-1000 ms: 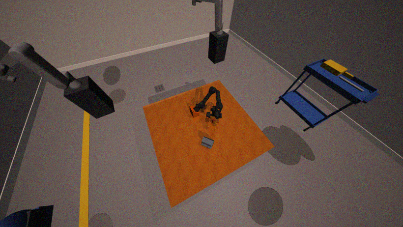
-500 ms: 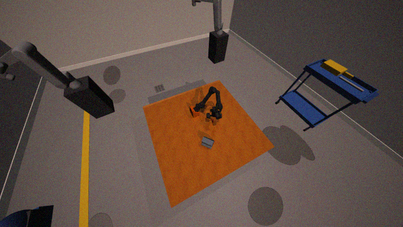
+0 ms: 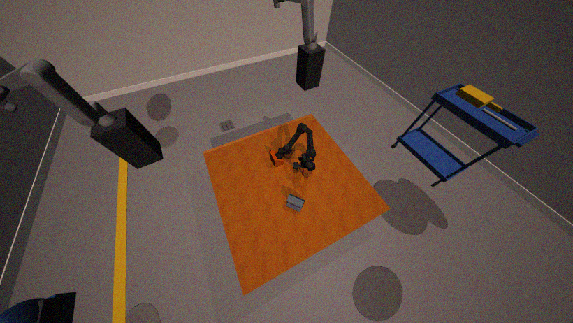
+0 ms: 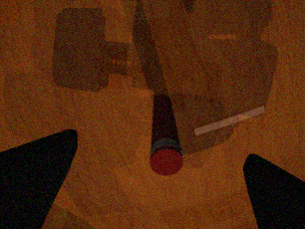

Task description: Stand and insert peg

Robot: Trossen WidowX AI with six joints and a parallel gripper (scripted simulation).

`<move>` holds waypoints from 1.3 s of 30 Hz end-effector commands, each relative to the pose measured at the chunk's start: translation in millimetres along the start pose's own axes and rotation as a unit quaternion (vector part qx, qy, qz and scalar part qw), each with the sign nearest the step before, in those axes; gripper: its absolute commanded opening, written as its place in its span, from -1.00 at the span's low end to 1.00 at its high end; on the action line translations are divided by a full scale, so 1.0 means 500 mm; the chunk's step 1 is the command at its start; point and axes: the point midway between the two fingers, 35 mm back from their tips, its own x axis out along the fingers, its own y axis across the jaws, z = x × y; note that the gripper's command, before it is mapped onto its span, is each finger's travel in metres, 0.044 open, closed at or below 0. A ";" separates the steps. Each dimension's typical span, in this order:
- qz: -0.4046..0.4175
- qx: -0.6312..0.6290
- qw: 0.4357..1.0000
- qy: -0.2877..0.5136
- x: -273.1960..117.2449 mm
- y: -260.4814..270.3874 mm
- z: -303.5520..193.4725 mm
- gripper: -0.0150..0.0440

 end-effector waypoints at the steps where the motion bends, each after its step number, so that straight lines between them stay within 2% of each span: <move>1: -0.001 0.003 1.000 -0.002 0.013 0.001 0.001 1.00; 17: -0.003 0.003 1.000 -0.003 0.059 0.001 0.006 1.00; 32: -0.002 0.000 1.000 -0.001 0.053 0.000 0.005 -0.33; 39: -0.002 0.000 1.000 -0.001 0.053 0.000 0.005 -0.49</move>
